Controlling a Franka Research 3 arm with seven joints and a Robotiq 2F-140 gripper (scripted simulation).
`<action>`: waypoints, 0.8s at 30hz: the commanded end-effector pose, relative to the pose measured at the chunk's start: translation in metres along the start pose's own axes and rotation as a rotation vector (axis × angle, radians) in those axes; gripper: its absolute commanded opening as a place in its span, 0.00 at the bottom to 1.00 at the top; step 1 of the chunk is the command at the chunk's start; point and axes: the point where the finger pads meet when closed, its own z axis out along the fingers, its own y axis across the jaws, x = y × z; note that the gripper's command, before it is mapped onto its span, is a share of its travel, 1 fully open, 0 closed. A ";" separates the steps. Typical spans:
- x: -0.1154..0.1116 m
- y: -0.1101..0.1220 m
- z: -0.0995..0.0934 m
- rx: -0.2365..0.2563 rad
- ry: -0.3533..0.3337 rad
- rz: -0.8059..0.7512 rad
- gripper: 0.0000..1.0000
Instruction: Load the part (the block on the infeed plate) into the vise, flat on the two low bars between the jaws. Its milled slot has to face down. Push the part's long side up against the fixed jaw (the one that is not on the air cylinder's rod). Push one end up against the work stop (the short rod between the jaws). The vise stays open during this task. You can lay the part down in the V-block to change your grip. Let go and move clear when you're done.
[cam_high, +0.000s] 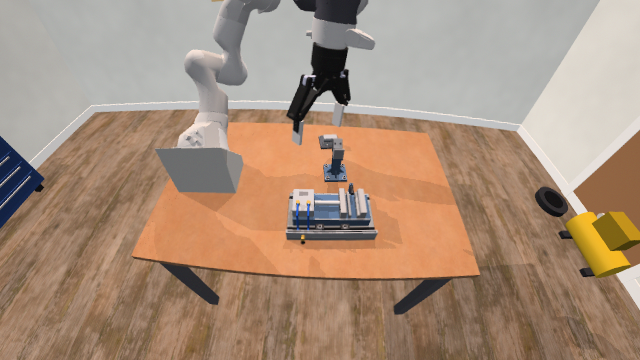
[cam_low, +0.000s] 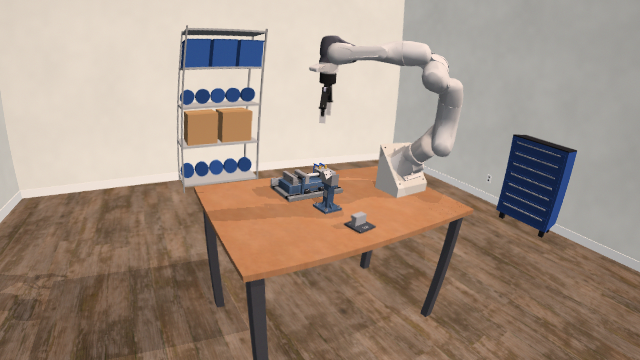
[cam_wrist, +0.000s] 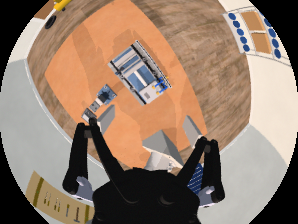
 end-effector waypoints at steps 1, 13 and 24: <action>0.000 0.000 0.000 0.000 0.000 0.000 1.00; 0.000 0.000 0.000 0.000 0.000 0.000 1.00; -0.024 -0.077 -0.001 0.034 0.014 0.122 1.00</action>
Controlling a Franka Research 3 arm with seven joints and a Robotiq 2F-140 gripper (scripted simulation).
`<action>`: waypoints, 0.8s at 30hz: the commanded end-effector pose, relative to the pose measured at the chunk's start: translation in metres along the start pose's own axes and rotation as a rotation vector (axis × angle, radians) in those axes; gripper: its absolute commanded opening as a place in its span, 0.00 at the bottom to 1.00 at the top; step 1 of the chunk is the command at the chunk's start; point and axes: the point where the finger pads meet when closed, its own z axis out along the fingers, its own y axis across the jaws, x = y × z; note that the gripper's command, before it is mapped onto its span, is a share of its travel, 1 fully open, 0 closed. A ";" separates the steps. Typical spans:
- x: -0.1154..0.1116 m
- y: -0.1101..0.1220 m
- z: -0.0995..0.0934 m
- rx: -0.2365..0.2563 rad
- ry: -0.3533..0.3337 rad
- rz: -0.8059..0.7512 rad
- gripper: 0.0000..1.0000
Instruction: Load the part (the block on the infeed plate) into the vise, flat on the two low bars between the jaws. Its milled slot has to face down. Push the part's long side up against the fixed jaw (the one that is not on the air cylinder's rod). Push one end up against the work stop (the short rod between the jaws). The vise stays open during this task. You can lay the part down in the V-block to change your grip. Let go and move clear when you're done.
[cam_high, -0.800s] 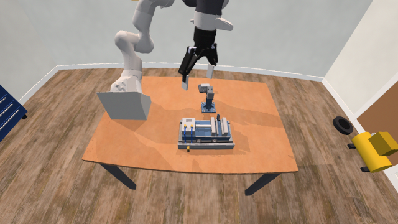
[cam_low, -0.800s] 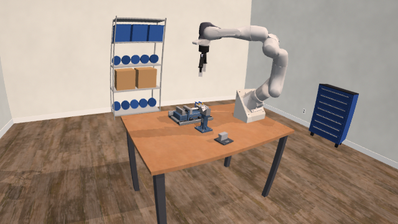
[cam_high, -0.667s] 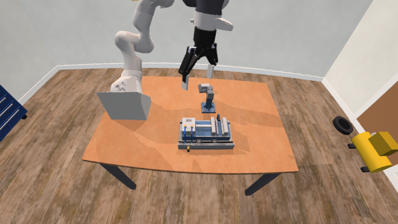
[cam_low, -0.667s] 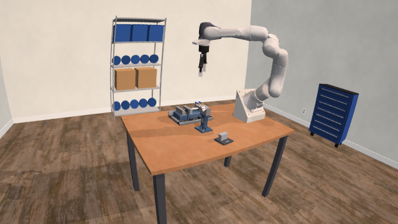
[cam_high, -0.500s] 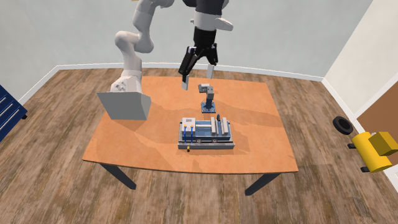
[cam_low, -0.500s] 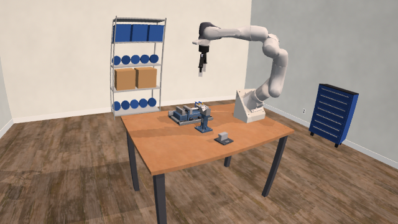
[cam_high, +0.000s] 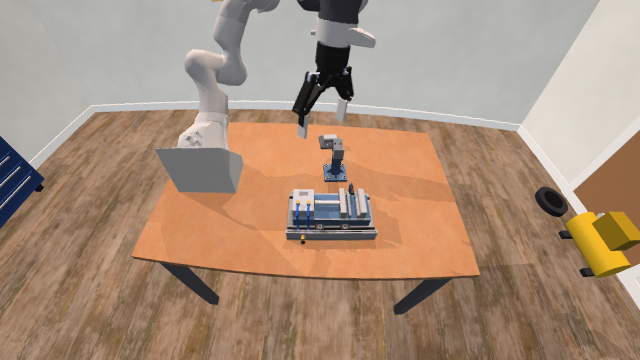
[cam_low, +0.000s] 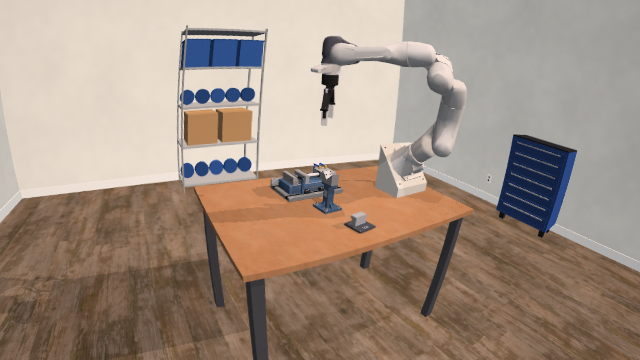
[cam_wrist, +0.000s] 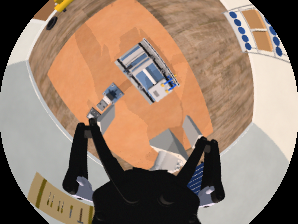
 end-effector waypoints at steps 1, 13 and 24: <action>-0.021 -0.067 0.000 0.029 0.018 0.152 1.00; -0.055 -0.134 0.007 0.054 0.015 0.257 1.00; -0.085 -0.176 0.015 0.072 0.008 0.343 1.00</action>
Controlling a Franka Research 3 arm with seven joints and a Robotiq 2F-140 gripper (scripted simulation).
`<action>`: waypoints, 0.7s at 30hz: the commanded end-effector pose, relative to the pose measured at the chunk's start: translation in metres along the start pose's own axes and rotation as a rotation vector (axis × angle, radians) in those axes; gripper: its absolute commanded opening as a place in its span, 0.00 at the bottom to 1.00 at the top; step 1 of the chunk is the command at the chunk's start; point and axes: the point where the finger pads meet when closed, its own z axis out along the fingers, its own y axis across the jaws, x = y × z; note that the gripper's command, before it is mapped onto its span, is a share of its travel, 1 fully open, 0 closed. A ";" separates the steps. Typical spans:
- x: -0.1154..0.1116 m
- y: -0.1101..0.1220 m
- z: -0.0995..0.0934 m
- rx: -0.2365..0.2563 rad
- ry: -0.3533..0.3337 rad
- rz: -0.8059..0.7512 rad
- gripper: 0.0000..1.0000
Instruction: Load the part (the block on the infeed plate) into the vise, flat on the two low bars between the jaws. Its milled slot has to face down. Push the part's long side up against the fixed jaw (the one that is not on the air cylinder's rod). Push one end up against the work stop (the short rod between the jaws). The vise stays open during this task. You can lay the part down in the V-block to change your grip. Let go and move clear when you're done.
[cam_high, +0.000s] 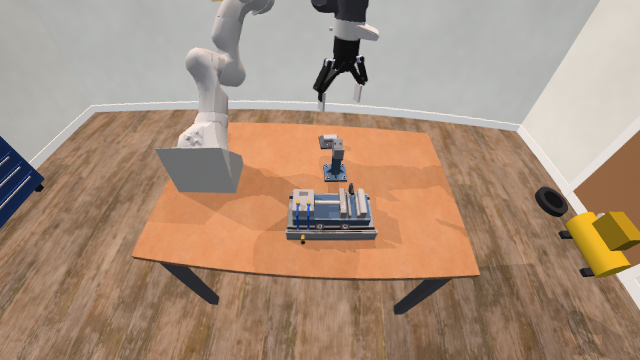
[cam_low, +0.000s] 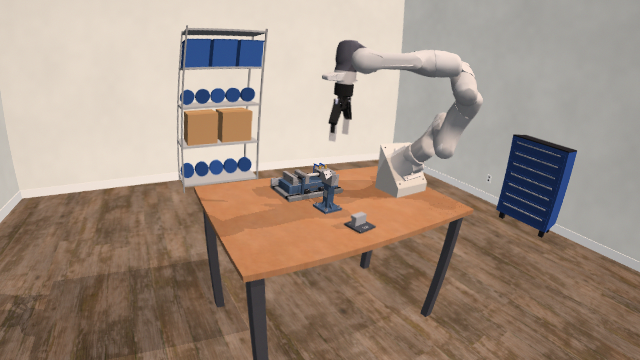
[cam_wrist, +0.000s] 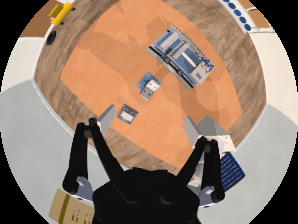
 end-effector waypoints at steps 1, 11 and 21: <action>-0.021 -0.020 0.007 0.015 0.000 0.173 1.00; -0.062 -0.048 0.021 0.026 -0.011 0.263 1.00; -0.109 -0.072 0.038 0.034 -0.026 0.367 1.00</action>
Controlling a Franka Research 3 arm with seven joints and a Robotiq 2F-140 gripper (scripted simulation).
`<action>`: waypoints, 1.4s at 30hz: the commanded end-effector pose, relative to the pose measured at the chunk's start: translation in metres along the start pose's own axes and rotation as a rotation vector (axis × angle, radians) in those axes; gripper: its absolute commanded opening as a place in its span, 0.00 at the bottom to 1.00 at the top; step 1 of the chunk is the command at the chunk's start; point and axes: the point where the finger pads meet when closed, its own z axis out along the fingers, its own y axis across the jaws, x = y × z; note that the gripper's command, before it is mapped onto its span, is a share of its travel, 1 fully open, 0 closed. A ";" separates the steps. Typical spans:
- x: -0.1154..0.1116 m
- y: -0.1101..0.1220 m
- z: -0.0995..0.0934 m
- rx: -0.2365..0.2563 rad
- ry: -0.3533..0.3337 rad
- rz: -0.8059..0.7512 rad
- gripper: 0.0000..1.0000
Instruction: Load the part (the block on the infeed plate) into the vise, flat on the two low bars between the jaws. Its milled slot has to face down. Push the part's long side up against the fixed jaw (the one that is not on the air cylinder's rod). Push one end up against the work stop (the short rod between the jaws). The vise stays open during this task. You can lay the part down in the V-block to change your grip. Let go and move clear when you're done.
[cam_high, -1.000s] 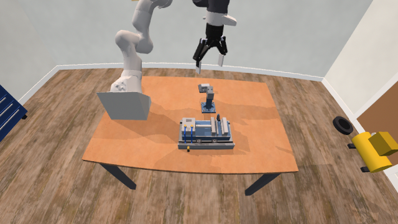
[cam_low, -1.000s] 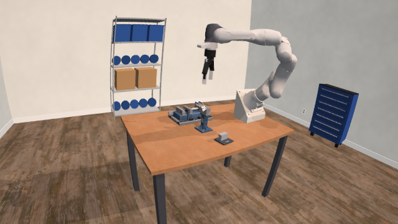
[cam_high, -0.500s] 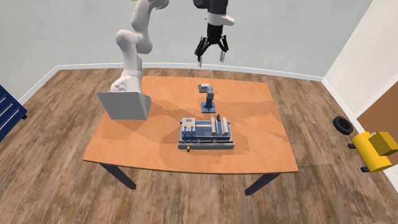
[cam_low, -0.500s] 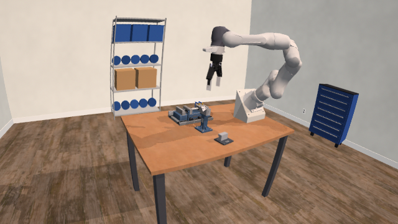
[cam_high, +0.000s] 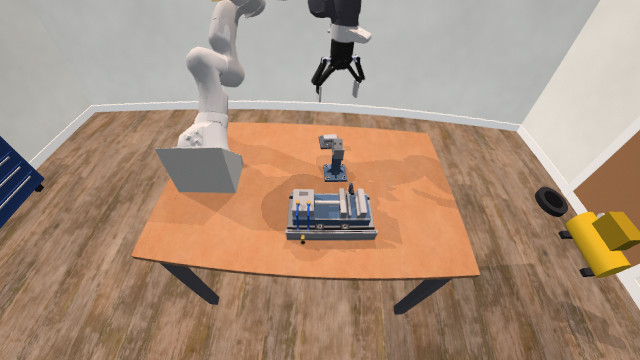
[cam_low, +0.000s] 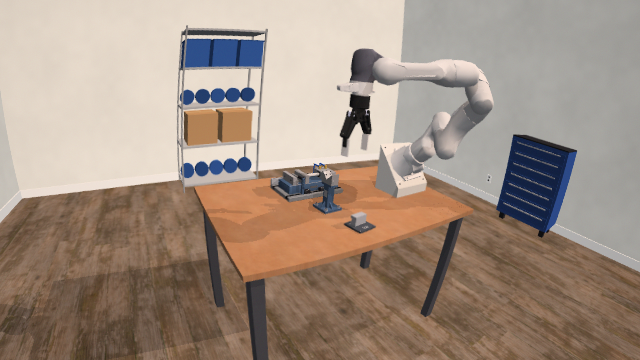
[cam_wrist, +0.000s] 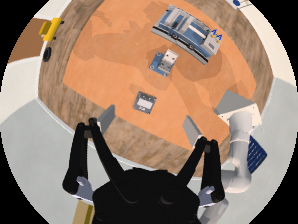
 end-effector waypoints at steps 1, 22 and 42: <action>-0.021 -0.007 0.008 0.007 0.001 0.146 1.00; -0.060 -0.013 0.025 0.010 -0.010 0.232 1.00; -0.060 -0.013 0.025 0.010 -0.010 0.232 0.51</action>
